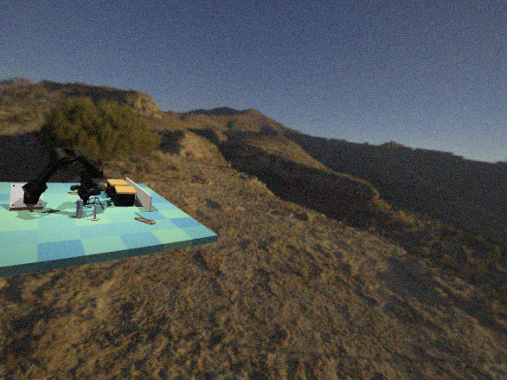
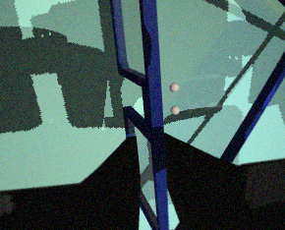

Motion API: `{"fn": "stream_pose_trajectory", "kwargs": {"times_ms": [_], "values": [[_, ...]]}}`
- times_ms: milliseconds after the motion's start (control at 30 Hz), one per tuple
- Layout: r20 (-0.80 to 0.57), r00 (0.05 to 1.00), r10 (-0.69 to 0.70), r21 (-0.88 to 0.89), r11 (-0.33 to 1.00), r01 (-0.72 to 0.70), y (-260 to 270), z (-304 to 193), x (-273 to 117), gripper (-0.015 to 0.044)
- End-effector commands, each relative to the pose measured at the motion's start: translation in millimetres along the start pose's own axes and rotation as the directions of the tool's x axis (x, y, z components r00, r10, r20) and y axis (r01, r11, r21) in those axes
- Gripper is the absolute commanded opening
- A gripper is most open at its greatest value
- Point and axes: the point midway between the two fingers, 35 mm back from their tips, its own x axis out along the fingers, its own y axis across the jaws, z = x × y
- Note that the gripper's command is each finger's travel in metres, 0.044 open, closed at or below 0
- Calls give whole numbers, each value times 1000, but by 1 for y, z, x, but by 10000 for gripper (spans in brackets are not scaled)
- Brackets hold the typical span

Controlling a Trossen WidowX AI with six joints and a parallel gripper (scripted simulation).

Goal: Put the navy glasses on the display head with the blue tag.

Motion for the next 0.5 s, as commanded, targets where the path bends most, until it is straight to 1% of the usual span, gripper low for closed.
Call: {"fn": "stream_pose_trajectory", "kwargs": {"times_ms": [0,100,333,467], "values": [[0,1000,0,1,1000,0,0,0,0,20],[0,1000,0,1,1000,0,0,0,0,0],[0,1000,0,1,1000,0,0,0,-1,0],[2,1000,2,1,1000,-2,0,2,-13,0]]}}
